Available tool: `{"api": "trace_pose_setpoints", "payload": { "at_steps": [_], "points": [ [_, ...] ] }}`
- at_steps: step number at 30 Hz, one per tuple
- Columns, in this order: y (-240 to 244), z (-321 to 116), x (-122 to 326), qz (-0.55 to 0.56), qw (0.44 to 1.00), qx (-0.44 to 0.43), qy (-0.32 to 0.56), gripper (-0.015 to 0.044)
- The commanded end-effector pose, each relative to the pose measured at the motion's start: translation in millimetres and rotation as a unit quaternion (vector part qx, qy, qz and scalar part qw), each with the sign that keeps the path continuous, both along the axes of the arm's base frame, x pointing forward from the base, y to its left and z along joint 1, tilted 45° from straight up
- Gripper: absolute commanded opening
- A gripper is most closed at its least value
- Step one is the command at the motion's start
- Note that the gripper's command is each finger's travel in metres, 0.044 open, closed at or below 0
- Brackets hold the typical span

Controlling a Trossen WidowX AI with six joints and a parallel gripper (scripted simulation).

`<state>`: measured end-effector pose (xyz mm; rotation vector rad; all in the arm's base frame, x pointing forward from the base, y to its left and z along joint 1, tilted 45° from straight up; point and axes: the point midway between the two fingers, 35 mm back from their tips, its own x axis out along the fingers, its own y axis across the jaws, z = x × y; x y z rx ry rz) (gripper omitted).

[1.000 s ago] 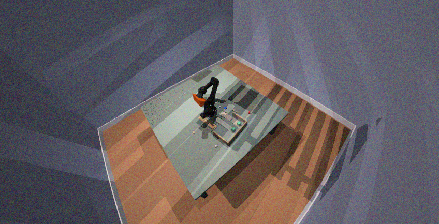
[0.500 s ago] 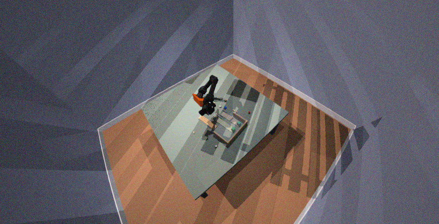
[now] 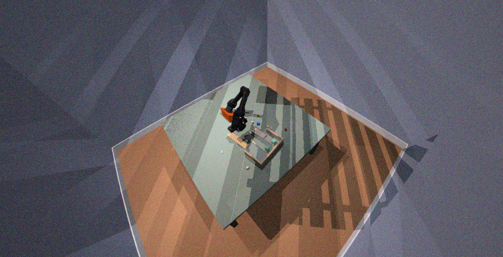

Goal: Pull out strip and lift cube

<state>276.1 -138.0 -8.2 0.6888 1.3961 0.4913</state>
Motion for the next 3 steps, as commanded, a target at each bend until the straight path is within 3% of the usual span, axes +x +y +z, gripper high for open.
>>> {"api": "trace_pose_setpoints", "payload": {
  "at_steps": [1, 3],
  "points": [
    [-0.3, 0.1, -0.8, 0.003, 1.000, -0.001, 0.001, 0.0000],
    [-0.3, 0.1, -0.8, 0.003, 1.000, -0.001, 0.001, 0.0000]
  ]
}}
